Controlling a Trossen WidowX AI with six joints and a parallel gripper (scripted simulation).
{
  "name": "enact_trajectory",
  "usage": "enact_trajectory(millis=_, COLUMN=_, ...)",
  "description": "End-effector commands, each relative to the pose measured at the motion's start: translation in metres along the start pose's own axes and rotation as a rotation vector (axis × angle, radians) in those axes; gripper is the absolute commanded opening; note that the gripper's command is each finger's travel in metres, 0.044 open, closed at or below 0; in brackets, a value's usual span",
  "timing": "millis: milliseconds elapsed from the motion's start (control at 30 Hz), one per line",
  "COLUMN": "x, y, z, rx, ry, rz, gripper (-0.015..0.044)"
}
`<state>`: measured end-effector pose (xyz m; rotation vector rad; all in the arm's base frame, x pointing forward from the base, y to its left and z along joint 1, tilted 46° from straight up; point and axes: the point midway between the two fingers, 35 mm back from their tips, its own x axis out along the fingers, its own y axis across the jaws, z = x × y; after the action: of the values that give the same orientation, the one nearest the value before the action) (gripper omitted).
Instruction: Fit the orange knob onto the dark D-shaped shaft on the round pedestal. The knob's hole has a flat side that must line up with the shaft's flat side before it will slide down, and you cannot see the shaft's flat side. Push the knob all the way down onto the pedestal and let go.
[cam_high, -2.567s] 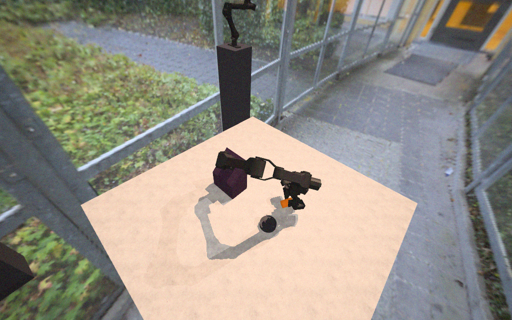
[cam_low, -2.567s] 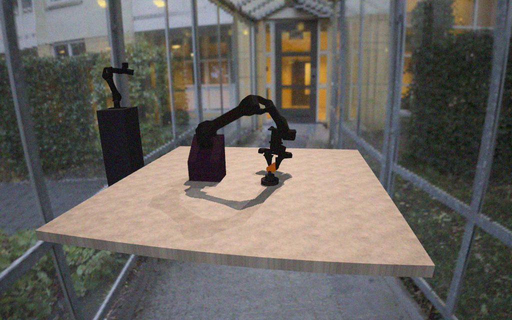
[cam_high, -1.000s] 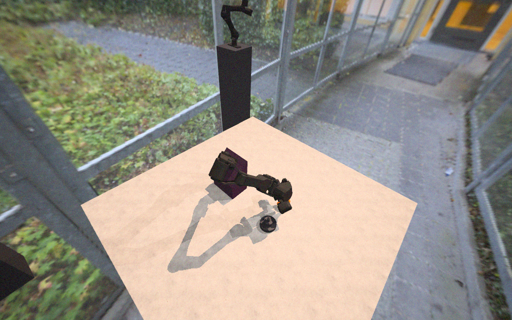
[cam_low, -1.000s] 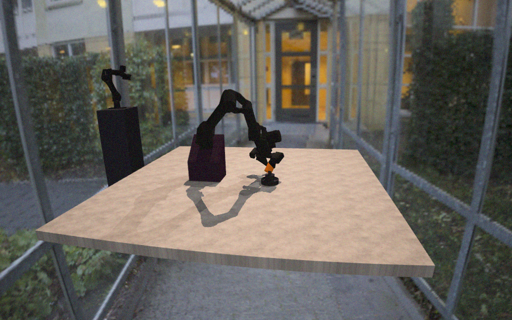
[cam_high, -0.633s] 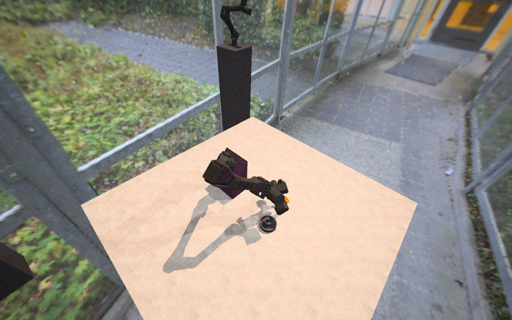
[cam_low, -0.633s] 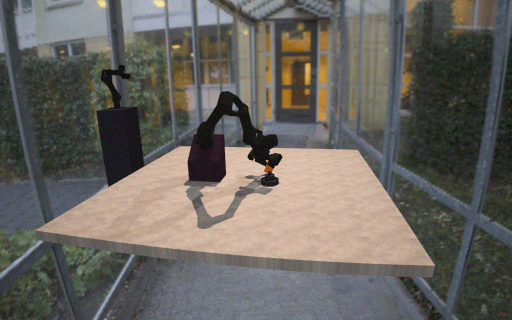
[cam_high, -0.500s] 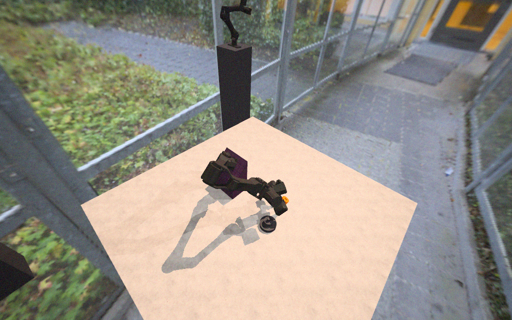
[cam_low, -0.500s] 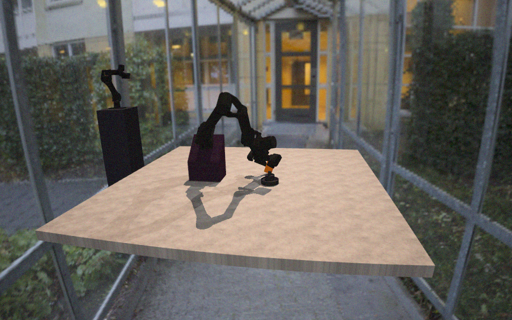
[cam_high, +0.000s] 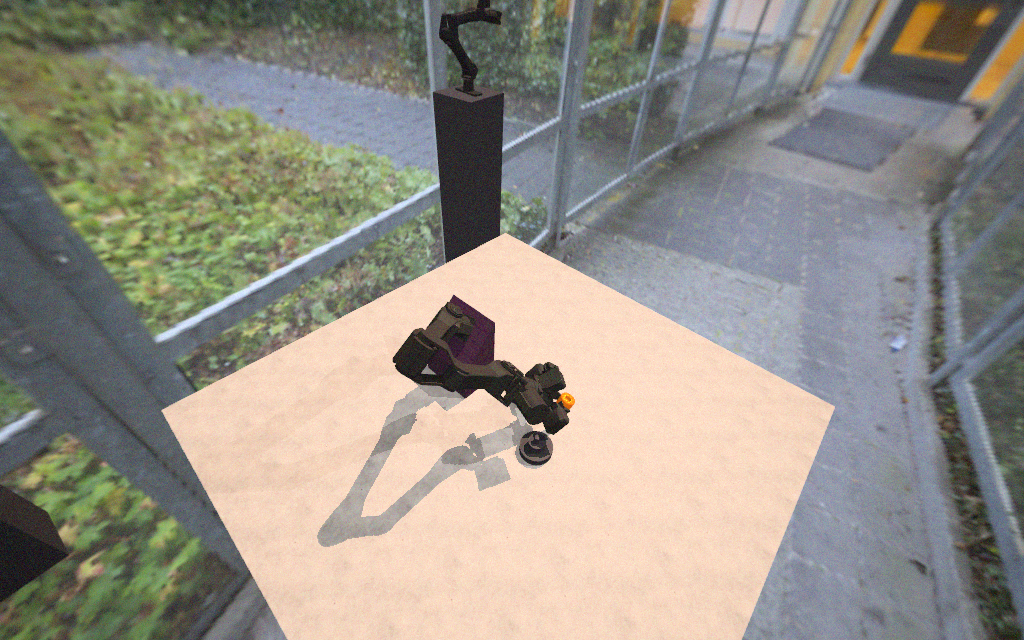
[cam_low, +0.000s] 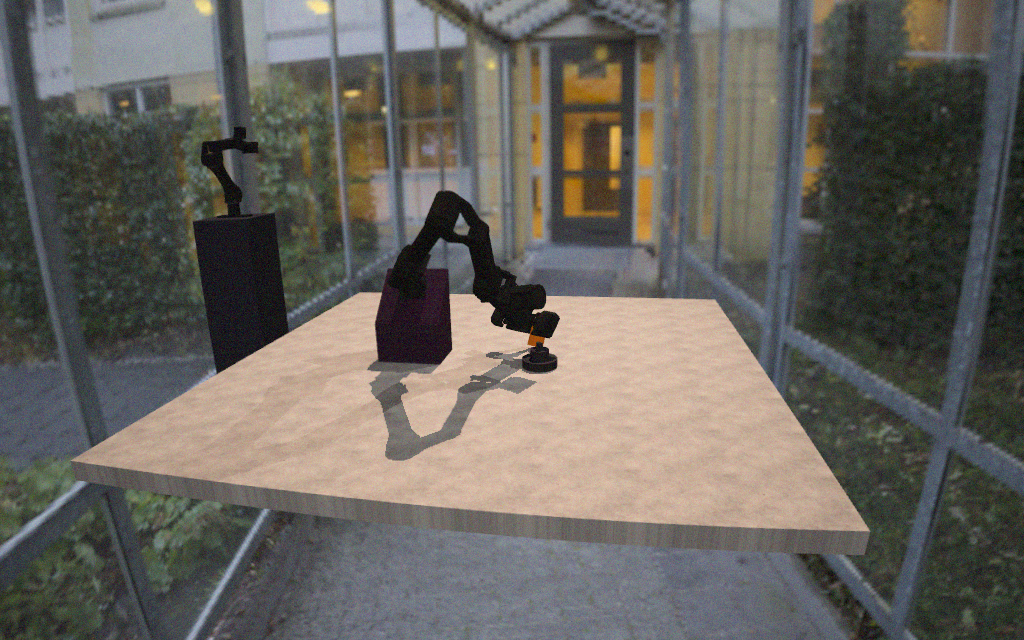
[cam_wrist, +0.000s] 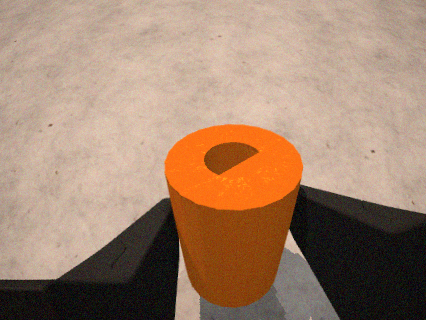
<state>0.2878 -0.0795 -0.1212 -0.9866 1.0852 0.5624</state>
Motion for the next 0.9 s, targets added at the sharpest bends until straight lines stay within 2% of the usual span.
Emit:
enact_trajectory(millis=0, x=-0.0012, y=0.0002, z=-0.0001, rx=0.000, ry=0.039, rz=-0.002, gripper=0.0179)
enact_trajectory(millis=100, x=-0.0001, y=0.0001, z=0.0002, rx=-0.002, ry=0.008, rz=-0.001, gripper=0.0258)
enact_trajectory(millis=867, x=-0.0001, y=0.0001, z=0.0002, rx=-0.002, ry=0.008, rz=-0.001, gripper=0.0260)
